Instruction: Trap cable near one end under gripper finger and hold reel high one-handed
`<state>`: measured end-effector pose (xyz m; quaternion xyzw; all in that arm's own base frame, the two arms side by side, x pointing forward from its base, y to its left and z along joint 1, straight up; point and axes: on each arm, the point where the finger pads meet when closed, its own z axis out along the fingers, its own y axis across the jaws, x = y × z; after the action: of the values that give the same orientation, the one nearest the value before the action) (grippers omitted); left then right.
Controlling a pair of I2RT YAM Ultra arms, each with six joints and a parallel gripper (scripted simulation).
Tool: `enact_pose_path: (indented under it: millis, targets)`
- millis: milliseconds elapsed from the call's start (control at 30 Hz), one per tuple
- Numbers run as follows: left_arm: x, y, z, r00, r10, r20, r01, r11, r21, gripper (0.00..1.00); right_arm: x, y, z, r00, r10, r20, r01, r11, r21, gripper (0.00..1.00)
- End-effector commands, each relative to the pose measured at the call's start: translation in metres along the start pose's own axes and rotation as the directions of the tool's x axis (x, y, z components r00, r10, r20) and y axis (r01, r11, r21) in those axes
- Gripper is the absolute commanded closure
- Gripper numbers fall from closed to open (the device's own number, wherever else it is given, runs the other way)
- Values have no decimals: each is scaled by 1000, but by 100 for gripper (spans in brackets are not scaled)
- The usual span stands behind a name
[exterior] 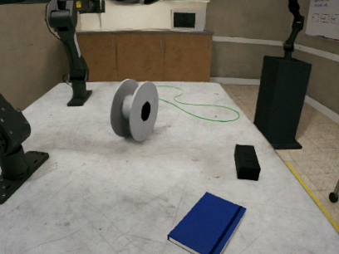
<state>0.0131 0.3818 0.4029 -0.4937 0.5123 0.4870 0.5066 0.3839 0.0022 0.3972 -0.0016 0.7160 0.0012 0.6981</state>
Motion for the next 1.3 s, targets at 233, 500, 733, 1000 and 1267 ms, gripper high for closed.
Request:
enact_pose_path:
  millis: [233,500,733,1000,1267]
  targets:
    - [-1,0,2,1000,6,7,-6,1000,-5,0,-34,-7,-12,996,2,85,-4,1000,23,25]
    - [-1,0,2,1000,6,7,-6,1000,-5,0,-34,-7,-12,996,2,85,-4,1000,23,25]
    - [-1,0,2,1000,6,7,-6,1000,-5,0,-34,-7,-12,996,2,85,-4,1000,23,25]
    - [-1,0,2,1000,6,7,-6,1000,-5,41,-34,-7,-12,996,2,85,-4,1000,23,25]
    - [-1,-4,2,1000,6,7,-6,1000,4,70,-34,-7,-12,996,2,85,-4,1000,23,25]
